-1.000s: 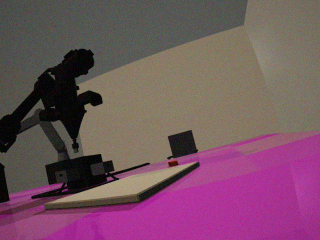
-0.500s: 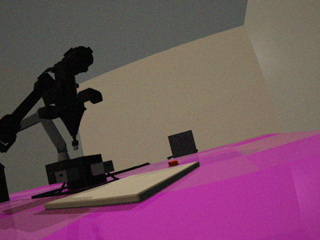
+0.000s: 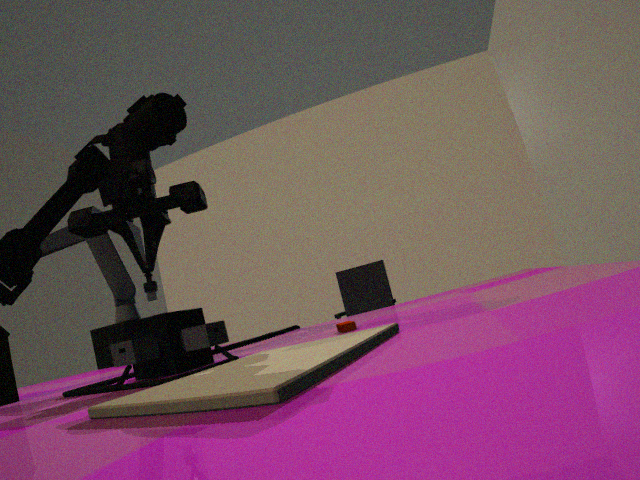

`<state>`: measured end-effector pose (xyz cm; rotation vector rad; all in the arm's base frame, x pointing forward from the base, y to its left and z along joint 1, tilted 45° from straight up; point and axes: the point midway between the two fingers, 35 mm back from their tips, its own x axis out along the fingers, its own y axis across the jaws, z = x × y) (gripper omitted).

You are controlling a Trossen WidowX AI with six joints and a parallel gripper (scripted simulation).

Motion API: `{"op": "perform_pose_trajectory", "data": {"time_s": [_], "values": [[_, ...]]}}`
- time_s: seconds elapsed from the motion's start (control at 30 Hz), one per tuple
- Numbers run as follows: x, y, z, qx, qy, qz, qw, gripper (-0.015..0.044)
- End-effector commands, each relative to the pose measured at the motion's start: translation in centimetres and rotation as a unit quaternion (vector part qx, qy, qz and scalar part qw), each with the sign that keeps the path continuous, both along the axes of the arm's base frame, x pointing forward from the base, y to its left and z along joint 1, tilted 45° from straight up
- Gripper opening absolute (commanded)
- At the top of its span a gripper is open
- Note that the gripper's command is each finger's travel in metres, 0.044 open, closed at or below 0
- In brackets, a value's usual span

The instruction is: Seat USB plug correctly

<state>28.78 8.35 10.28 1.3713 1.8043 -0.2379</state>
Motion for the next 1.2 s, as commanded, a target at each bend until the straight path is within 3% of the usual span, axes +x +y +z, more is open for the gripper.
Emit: {"op": "perform_pose_trajectory", "data": {"time_s": [0.0,0.57,1.17], "values": [[-0.02,0.02,-0.02,0.002,-0.034,0.034,0.999,0.0000],[-0.02,0.02,-0.02,0.014,-0.189,0.189,0.964,0.0000],[-0.02,0.02,-0.02,0.026,-0.343,0.343,0.874,0.0000]]}}
